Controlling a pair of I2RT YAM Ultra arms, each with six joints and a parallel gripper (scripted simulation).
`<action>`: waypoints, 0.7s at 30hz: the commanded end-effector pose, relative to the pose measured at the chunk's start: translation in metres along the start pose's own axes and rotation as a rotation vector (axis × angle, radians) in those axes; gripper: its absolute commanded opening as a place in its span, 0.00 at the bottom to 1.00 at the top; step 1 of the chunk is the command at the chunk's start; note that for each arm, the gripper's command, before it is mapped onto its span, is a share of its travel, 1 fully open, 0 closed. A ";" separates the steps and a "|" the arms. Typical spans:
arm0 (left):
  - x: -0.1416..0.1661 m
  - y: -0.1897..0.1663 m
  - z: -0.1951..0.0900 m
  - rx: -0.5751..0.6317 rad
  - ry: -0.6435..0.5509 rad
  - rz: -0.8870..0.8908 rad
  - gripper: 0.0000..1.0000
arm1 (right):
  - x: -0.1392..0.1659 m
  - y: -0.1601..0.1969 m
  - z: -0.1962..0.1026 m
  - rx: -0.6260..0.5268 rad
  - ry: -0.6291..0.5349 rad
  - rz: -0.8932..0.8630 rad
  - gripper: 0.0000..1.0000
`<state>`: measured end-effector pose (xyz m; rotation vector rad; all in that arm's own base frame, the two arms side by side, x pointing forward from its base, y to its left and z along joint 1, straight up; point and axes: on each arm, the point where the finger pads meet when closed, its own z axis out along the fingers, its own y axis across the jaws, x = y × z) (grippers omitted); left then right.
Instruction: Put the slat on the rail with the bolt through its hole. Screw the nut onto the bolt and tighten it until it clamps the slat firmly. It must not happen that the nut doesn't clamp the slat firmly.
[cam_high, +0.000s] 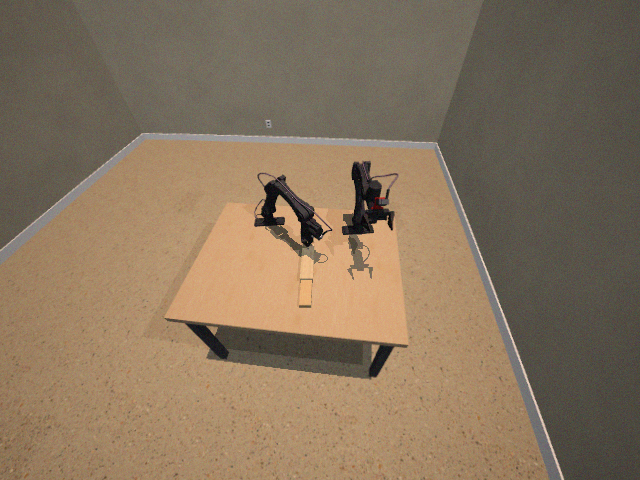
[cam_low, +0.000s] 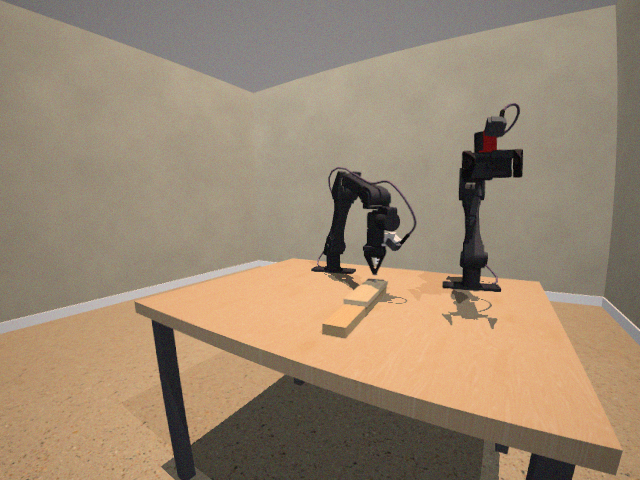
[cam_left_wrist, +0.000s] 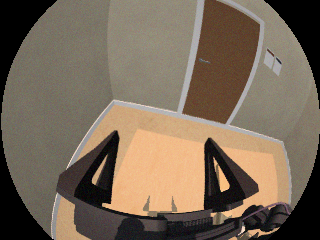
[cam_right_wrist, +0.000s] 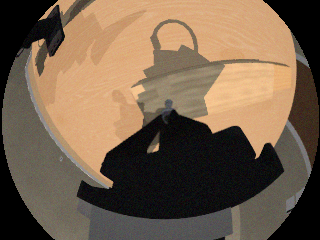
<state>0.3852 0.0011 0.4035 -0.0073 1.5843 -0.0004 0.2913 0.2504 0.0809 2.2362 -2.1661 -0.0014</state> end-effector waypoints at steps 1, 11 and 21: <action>-0.008 0.000 -0.005 0.004 -0.026 0.005 1.00 | -0.006 -0.003 -0.005 0.031 -0.028 -0.002 0.12; -0.008 0.000 -0.005 0.004 -0.026 0.005 1.00 | -0.007 -0.003 0.000 0.031 -0.028 -0.002 0.12; -0.008 0.000 -0.005 0.004 -0.026 0.005 1.00 | -0.007 -0.003 0.007 0.031 -0.028 -0.002 0.12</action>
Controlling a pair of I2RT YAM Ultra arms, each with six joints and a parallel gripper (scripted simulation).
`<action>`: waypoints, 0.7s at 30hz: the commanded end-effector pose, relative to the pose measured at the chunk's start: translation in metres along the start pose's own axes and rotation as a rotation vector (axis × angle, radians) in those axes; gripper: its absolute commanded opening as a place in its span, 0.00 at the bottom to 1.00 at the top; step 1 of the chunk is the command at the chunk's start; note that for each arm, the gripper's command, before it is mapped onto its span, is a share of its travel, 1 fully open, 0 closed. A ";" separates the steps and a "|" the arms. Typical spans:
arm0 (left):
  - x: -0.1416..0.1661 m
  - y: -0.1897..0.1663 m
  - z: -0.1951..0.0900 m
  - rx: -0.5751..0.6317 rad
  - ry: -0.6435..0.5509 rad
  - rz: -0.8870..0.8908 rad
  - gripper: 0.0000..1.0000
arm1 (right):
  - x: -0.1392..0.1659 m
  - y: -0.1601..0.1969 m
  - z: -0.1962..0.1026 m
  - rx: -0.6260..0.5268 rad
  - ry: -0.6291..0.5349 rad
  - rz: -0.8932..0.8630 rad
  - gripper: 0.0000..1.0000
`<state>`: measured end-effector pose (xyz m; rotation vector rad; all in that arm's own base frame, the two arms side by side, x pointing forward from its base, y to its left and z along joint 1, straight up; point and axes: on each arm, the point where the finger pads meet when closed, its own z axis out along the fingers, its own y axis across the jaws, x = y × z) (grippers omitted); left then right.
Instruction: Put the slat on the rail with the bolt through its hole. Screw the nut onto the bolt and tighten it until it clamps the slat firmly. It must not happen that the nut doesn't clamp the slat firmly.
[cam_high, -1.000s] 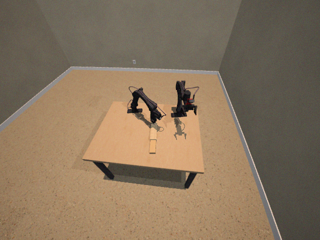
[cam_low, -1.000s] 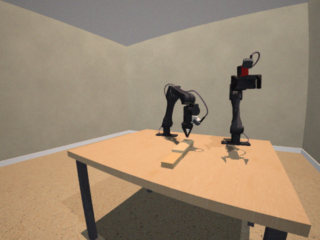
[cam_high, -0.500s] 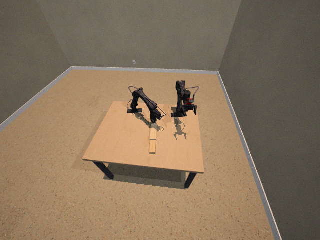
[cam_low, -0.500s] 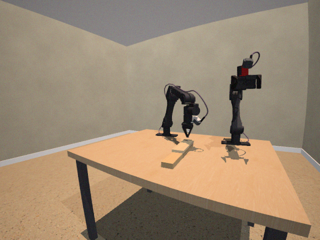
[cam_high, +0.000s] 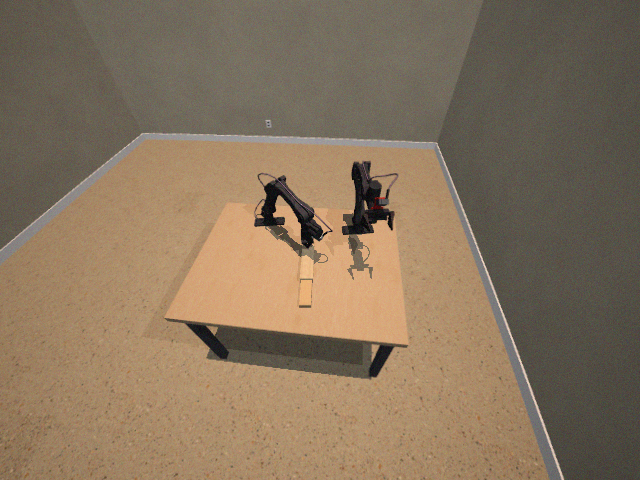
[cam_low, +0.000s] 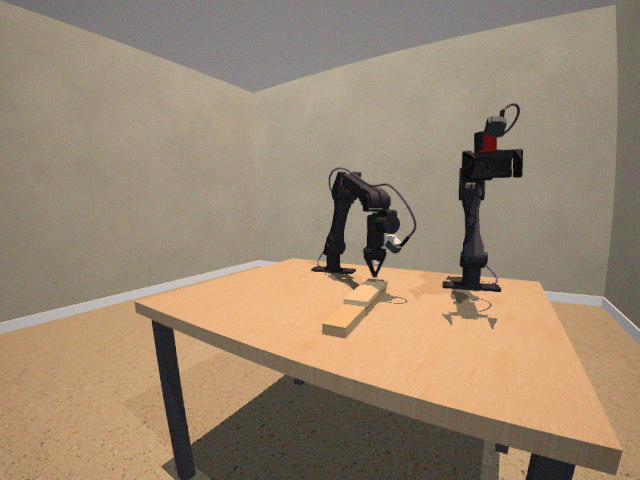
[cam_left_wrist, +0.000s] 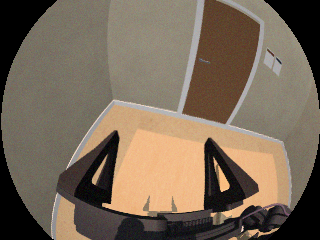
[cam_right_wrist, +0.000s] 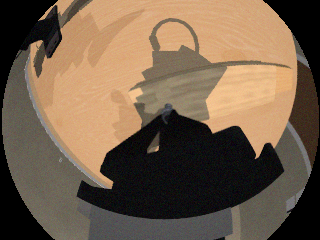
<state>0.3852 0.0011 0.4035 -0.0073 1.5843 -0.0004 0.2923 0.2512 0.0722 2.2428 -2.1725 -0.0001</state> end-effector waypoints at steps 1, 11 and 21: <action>-0.008 0.000 -0.005 0.004 -0.026 0.005 1.00 | -0.006 -0.002 -0.002 0.024 -0.022 -0.002 0.12; -0.008 0.000 -0.005 0.004 -0.026 0.005 1.00 | -0.006 -0.002 0.004 0.024 -0.022 -0.002 0.12; -0.008 0.000 -0.005 0.004 -0.026 0.005 1.00 | -0.006 -0.002 0.010 0.024 -0.022 -0.002 0.12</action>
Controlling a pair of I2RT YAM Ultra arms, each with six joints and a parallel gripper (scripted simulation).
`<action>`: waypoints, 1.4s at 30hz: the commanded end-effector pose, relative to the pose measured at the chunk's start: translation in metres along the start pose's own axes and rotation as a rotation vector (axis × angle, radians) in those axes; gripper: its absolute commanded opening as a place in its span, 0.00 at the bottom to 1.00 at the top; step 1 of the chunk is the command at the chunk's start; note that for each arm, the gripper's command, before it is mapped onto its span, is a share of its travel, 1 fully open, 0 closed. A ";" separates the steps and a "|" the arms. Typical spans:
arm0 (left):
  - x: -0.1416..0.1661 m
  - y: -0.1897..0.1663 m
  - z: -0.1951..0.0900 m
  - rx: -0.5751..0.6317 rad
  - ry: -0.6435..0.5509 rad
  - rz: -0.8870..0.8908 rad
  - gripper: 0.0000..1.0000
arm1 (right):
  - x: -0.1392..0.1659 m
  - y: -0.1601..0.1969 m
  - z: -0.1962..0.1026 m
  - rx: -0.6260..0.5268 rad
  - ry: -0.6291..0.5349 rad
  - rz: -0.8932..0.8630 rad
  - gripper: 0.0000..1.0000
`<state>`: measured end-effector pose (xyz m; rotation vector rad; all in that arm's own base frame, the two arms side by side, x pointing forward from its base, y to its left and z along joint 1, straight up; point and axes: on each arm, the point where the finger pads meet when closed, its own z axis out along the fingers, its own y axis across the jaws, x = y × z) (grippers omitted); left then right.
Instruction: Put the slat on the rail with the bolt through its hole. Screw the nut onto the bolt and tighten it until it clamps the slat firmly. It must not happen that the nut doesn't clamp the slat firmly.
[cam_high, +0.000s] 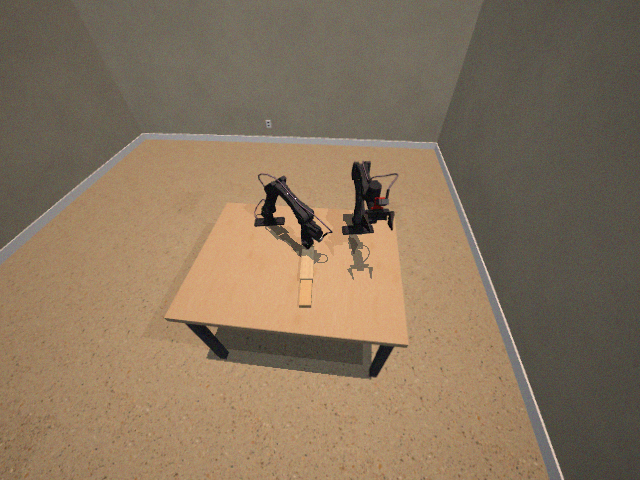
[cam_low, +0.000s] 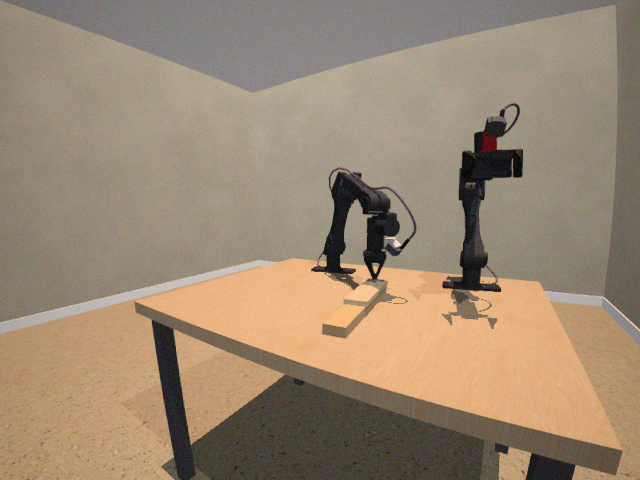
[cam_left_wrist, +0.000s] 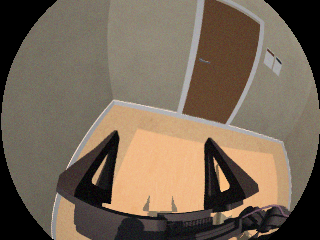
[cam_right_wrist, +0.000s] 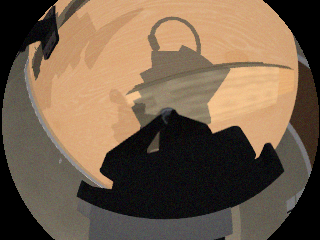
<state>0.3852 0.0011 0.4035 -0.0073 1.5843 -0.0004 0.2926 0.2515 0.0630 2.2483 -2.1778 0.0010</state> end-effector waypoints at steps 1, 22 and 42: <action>-0.008 0.000 -0.005 0.004 -0.026 0.005 1.00 | -0.006 -0.002 0.001 0.018 -0.017 -0.002 0.12; -0.008 0.000 -0.005 0.004 -0.026 0.005 1.00 | -0.005 -0.001 0.012 0.012 -0.012 0.006 0.12; -0.008 0.000 -0.005 0.004 -0.026 0.005 1.00 | -0.005 -0.001 0.013 0.011 -0.012 0.097 0.12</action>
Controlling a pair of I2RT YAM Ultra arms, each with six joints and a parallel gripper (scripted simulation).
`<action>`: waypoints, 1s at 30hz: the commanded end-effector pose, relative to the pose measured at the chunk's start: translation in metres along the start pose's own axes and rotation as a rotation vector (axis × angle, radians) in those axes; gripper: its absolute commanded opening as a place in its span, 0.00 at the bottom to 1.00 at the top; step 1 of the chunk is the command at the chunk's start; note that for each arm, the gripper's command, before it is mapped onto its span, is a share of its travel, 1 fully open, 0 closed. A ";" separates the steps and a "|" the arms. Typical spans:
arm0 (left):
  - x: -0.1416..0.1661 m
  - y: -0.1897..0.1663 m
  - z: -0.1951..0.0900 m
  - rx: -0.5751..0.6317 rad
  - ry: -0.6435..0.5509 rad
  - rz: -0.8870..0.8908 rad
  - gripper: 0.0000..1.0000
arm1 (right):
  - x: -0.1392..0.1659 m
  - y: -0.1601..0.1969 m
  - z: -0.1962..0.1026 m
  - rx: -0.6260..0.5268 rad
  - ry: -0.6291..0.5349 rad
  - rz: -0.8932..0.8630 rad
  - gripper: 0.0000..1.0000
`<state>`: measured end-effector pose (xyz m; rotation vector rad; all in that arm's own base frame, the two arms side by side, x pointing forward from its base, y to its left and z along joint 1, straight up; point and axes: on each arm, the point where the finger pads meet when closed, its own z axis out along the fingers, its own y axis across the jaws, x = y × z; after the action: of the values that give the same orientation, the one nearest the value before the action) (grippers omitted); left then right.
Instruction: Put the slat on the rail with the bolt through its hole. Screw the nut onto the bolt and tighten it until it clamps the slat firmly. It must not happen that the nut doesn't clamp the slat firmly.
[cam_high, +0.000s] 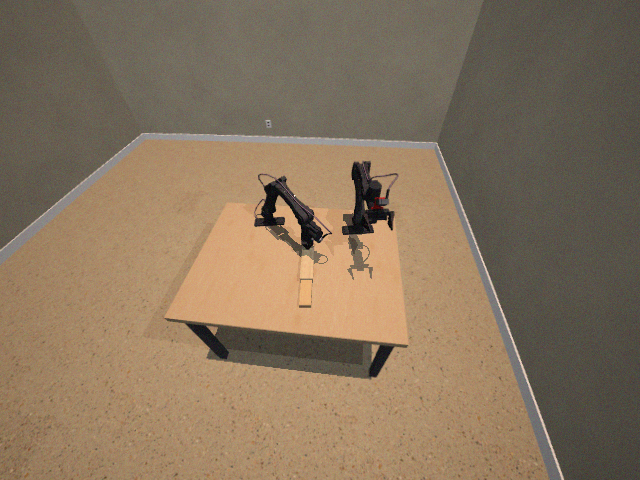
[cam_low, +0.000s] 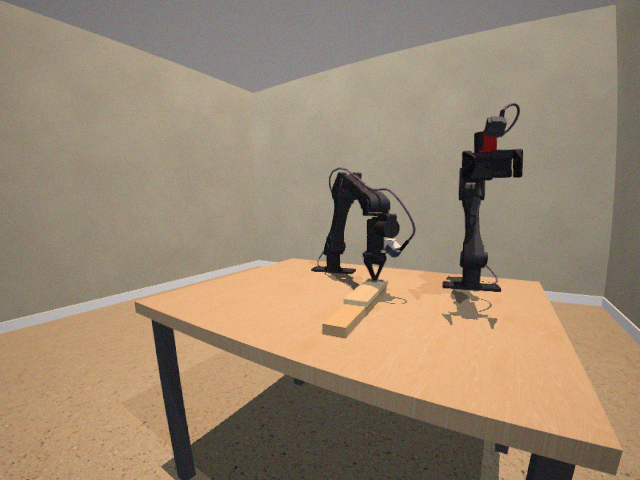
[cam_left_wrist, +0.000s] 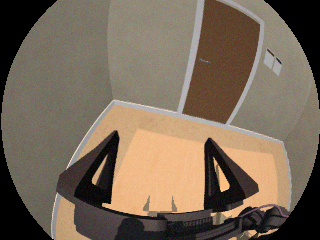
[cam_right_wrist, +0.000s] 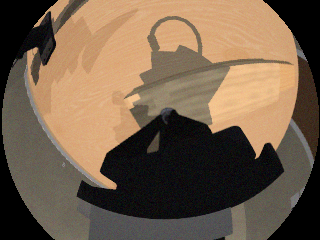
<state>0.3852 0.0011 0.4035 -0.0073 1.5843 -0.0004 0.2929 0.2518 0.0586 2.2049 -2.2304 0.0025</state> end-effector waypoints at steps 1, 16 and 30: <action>-0.008 0.000 -0.005 0.004 -0.026 0.005 1.00 | -0.005 -0.001 0.009 0.006 -0.009 0.073 0.12; -0.008 0.000 -0.005 0.004 -0.026 0.005 1.00 | -0.005 -0.001 0.009 0.005 -0.009 0.332 0.12; -0.008 0.000 -0.005 0.004 -0.026 0.005 1.00 | -0.005 -0.001 0.009 0.004 -0.010 0.572 0.12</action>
<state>0.3852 0.0011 0.4035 -0.0073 1.5843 -0.0004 0.2928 0.2520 0.0586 1.5957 -2.7002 0.0021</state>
